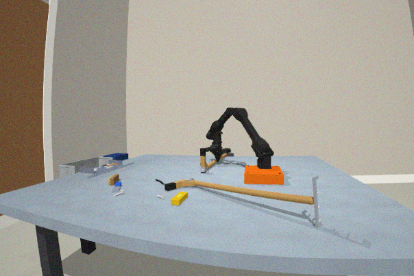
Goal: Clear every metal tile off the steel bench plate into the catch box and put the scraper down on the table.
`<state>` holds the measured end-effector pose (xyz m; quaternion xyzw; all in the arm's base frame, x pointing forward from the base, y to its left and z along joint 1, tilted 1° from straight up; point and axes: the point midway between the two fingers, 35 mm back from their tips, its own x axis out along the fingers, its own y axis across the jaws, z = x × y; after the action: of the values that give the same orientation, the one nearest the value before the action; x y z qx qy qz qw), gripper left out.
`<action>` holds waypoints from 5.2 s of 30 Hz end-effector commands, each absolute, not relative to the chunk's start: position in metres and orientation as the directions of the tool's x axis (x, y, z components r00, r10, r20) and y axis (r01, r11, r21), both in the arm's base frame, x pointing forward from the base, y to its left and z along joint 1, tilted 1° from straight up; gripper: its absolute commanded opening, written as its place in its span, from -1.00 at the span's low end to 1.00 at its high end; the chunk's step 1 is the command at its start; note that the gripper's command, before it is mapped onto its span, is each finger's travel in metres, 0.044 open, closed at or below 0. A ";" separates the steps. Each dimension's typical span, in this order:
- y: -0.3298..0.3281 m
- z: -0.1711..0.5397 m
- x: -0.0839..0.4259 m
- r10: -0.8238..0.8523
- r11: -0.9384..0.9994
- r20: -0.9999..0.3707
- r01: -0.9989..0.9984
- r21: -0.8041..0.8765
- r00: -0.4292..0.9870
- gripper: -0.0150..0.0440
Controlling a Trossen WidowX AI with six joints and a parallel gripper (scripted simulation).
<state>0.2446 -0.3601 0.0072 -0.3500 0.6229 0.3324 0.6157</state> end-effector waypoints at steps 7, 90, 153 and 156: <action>-0.361 0.032 0.245 -0.026 0.534 -1.000 -0.845 -0.017 0.003 -0.49; -0.228 0.147 0.306 -0.105 0.986 -0.985 0.140 -0.086 0.137 -0.49; -0.186 0.075 0.317 -0.114 0.864 -0.975 0.504 -0.002 0.191 -0.49; -0.185 0.069 0.317 -0.114 0.863 -0.975 0.505 -0.002 0.191 -0.49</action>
<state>0.3184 -0.1863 0.0785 0.1601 0.6004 -0.2027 0.7568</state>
